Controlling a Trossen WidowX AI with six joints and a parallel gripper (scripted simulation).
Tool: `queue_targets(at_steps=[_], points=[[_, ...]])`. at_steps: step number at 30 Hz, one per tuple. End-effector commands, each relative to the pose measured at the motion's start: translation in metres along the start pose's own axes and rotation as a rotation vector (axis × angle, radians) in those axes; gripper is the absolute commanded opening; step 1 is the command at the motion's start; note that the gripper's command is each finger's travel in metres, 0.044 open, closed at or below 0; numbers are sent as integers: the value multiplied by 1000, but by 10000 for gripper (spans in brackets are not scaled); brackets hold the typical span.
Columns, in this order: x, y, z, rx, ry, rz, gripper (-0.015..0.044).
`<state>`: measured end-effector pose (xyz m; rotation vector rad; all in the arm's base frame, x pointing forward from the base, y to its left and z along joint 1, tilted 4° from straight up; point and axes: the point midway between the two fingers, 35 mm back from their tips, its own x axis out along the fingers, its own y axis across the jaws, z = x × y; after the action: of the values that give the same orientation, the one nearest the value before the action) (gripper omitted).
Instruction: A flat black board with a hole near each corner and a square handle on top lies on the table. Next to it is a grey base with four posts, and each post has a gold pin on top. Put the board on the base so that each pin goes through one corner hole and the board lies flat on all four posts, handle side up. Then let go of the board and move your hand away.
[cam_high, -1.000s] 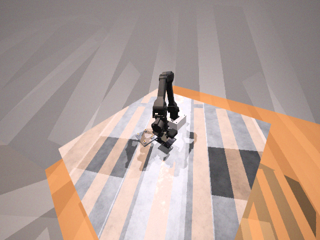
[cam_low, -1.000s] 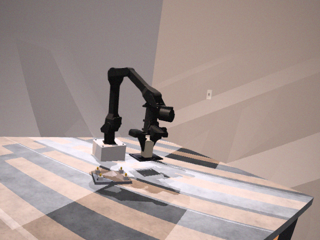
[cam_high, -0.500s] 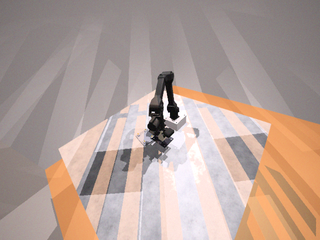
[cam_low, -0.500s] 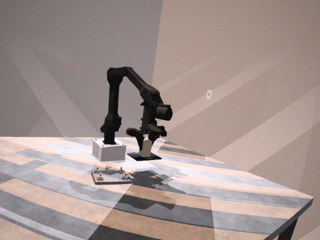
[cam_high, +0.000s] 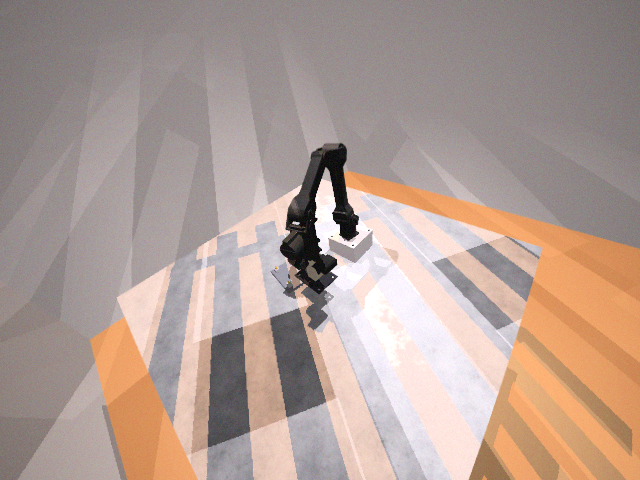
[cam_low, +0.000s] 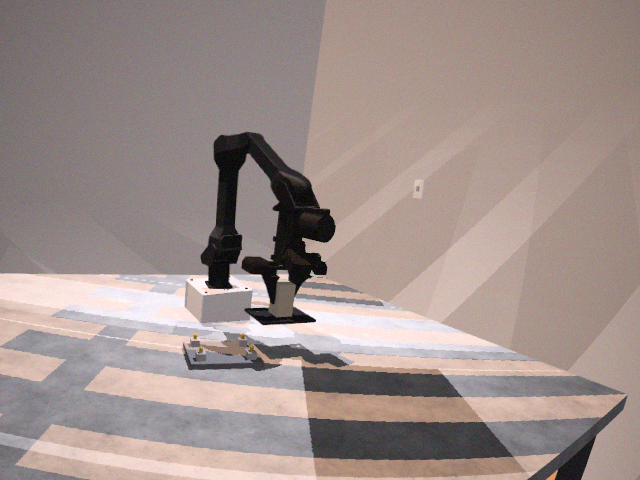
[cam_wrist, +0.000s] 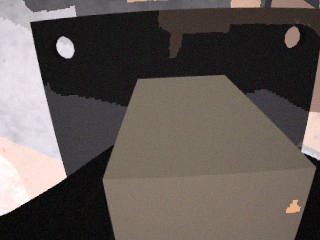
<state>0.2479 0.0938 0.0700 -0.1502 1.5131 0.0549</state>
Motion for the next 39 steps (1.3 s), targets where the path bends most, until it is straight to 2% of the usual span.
queue_targets(at_steps=[1,39], points=[[-2,-8,6,8,-7,6,0],[-3,-102,25,99,-8,-4,0]])
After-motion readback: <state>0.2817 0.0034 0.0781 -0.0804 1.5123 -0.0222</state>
